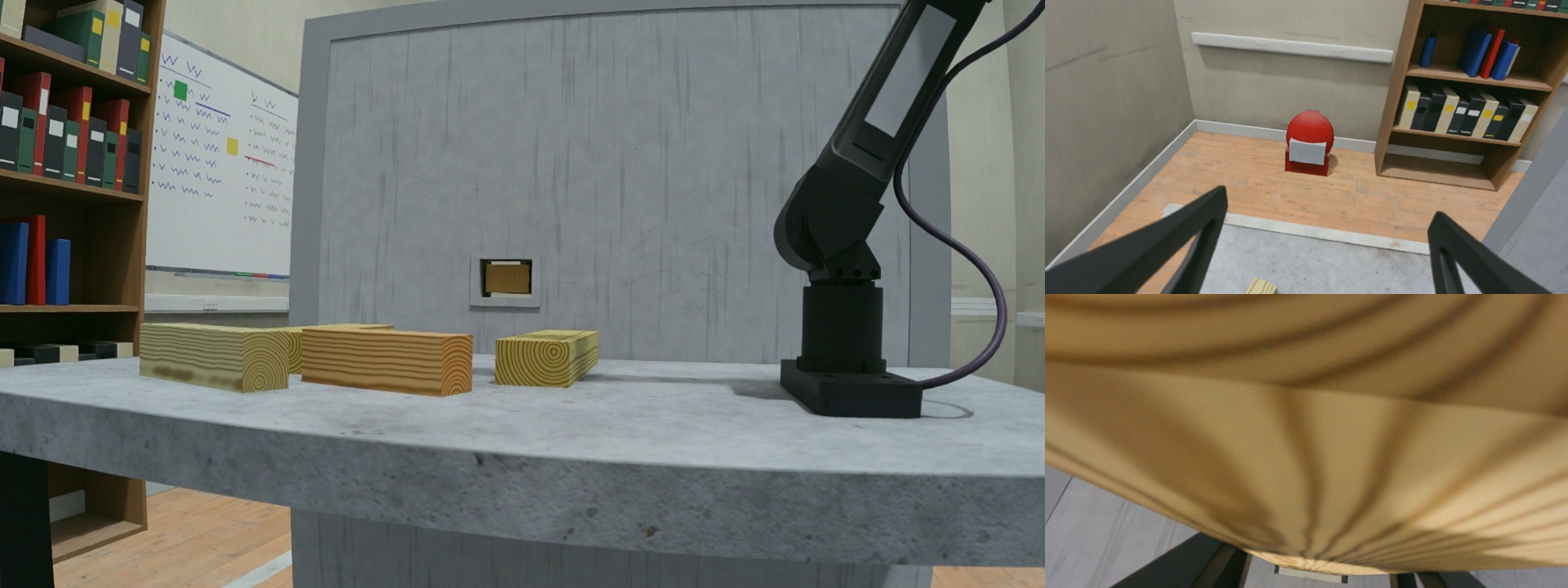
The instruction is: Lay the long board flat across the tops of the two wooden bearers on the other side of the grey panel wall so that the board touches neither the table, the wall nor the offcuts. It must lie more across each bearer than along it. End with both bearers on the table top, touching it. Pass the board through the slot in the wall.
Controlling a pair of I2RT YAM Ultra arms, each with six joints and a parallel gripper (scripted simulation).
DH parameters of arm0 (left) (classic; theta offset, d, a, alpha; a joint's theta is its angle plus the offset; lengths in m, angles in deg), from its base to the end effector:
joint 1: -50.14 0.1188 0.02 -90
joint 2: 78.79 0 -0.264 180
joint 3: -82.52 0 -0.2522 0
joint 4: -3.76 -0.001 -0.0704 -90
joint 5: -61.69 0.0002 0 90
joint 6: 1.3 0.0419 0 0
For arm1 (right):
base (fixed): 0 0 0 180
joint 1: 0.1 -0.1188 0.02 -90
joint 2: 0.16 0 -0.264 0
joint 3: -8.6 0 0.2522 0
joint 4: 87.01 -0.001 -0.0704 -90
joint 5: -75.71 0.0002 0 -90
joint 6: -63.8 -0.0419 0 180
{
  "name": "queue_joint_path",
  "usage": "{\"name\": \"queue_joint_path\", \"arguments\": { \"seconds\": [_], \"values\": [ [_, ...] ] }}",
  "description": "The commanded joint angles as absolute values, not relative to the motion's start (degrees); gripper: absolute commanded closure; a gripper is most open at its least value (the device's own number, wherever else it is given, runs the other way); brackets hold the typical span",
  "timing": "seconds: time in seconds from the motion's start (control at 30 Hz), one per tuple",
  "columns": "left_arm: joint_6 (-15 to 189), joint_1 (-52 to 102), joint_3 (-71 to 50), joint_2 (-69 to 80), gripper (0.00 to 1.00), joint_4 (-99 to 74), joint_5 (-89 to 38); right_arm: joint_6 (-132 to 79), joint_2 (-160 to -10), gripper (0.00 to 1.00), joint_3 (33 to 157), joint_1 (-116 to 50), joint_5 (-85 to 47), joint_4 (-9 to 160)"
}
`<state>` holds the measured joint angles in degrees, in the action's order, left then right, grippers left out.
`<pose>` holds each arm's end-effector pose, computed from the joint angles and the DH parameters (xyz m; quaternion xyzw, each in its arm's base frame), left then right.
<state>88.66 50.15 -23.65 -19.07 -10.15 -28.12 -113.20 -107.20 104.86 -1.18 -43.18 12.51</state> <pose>0.2438 0.0009 0.4085 0.0009 0.7059 -0.0014 0.7083 0.3421 0.0277 0.2170 -0.6619 -0.7068 -0.1719 0.1811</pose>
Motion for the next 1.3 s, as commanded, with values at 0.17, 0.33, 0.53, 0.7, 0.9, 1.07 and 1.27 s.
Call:
{"name": "queue_joint_path", "arguments": {
  "seconds": [0.17, 0.33, 0.53, 0.7, 0.9, 1.07, 1.27],
  "values": [
    [89.2, 49.7, -23.2, -20.8, 0.00, -10.4, -28.4, -114.4, -104.6, 1.00, 105.7, -2.4, -47.0, 11.9],
    [89.2, 49.7, -23.2, -20.8, 0.00, -10.4, -28.4, -115.2, -104.6, 1.00, 105.3, -3.0, -47.1, 13.9],
    [89.2, 49.7, -23.2, -20.8, 0.00, -10.4, -28.4, -115.9, -104.5, 1.00, 104.4, -3.7, -47.1, 14.5],
    [89.2, 49.7, -23.2, -20.8, 0.00, -10.4, -28.4, -116.2, -104.4, 1.00, 104.7, -4.2, -47.1, 14.4],
    [89.2, 49.7, -23.2, -20.8, 0.00, -10.4, -28.4, -117.0, -104.4, 1.00, 106.0, -4.6, -47.1, 15.2],
    [89.2, 49.7, -23.2, -20.8, 0.00, -10.4, -28.4, -117.7, -104.3, 1.00, 105.2, -5.1, -47.1, 15.5],
    [89.2, 49.7, -23.2, -20.8, 0.00, -10.4, -28.4, -118.1, -104.3, 1.00, 104.9, -5.8, -47.1, 15.3]
  ]
}}
